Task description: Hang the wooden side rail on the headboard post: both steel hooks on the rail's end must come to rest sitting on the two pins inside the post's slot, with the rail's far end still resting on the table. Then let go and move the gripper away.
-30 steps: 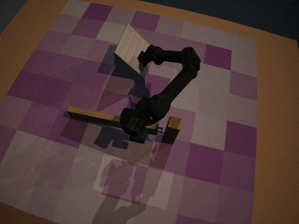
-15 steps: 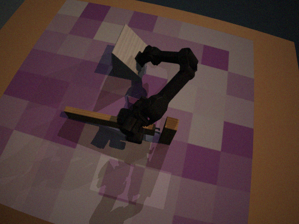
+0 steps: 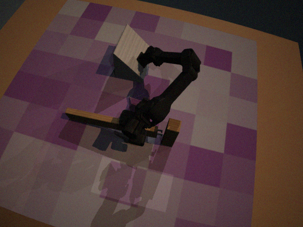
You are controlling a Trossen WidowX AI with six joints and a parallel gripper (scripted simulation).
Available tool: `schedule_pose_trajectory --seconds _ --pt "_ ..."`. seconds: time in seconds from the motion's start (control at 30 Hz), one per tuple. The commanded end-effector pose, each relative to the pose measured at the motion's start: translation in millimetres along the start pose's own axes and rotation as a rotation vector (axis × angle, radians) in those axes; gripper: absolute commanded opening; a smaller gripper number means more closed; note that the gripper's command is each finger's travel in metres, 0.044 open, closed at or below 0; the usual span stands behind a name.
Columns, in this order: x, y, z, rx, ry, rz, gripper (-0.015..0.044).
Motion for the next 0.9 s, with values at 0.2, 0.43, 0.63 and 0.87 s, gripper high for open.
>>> schedule_pose_trajectory --seconds 0.2,0.43,0.63,0.87 --pt "1.0 7.0 -3.5 0.001 0.002 0.019 0.0000" --pt "0.9 6.4 -4.3 0.001 0.002 0.019 0.0000" --pt "1.0 6.2 -4.9 0.001 0.002 0.019 0.0000" --pt "1.5 6.4 -5.7 0.001 0.002 0.019 0.0000"
Point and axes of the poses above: the point midway between the two fingers, 35 mm back from their tips, its own y axis back along the fingers, its own x axis across the jaws, z = x × y, the point moved 1 cm from there along y, back along the fingers, and after that the axes turned 5 degrees about -y, right-handed, at the moved point
